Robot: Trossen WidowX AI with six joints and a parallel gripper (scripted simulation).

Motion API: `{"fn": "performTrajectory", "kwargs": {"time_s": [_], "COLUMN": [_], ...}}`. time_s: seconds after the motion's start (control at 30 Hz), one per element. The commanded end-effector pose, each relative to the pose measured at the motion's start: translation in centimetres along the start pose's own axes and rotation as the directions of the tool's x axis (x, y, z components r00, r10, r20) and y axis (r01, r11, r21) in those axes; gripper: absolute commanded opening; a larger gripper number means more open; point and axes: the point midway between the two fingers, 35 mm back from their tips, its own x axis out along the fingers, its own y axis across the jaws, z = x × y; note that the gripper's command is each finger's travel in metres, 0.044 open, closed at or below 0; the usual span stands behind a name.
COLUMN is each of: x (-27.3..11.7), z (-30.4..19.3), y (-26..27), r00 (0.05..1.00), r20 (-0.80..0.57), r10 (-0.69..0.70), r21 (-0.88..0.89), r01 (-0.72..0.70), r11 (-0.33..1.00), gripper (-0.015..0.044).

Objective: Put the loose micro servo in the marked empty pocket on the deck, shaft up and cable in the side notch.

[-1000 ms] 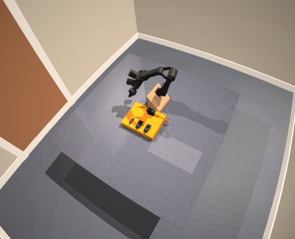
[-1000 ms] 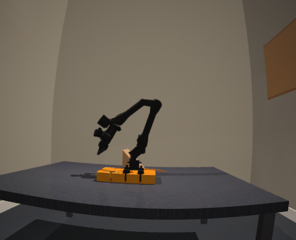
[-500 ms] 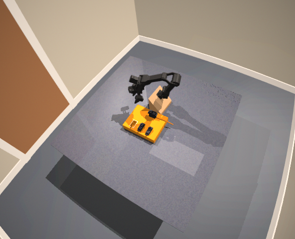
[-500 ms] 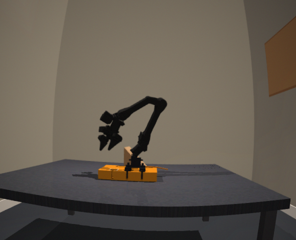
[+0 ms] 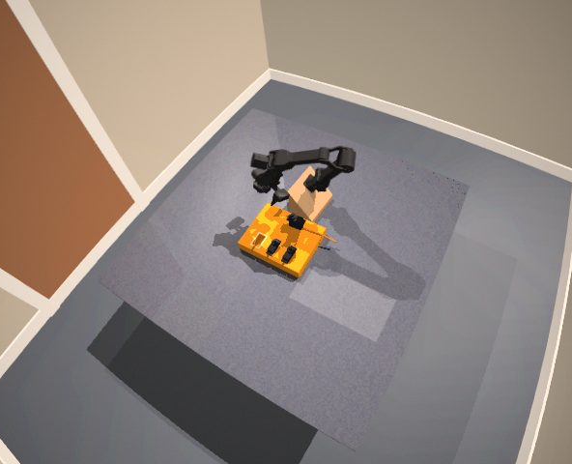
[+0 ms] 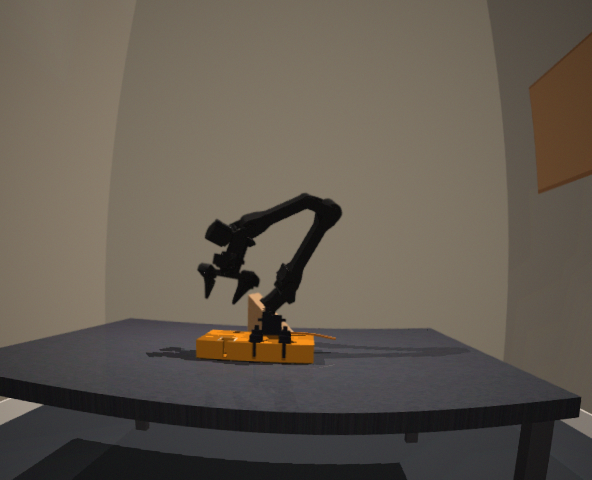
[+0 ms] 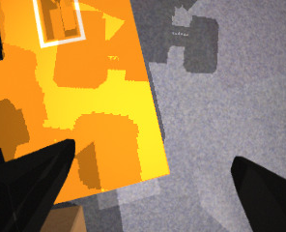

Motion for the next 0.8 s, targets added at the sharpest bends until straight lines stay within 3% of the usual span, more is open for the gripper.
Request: {"fn": "performTrajectory", "kwargs": {"time_s": [0.0,0.37,0.77], "x": [-0.2,-0.6,-1.2], "z": [0.3,0.4,0.1], "y": [1.1,4.0,7.3], "r00": [1.000,0.994,0.981], "r20": [-0.021,-0.095,-0.179], "r10": [0.014,0.049,0.080], "r21": [-0.134,-0.478,-0.769], "r01": [-0.016,-0.089,-0.190], "r11": [0.991,0.874,0.610], "gripper": [0.0440,0.0440,0.0440]}}
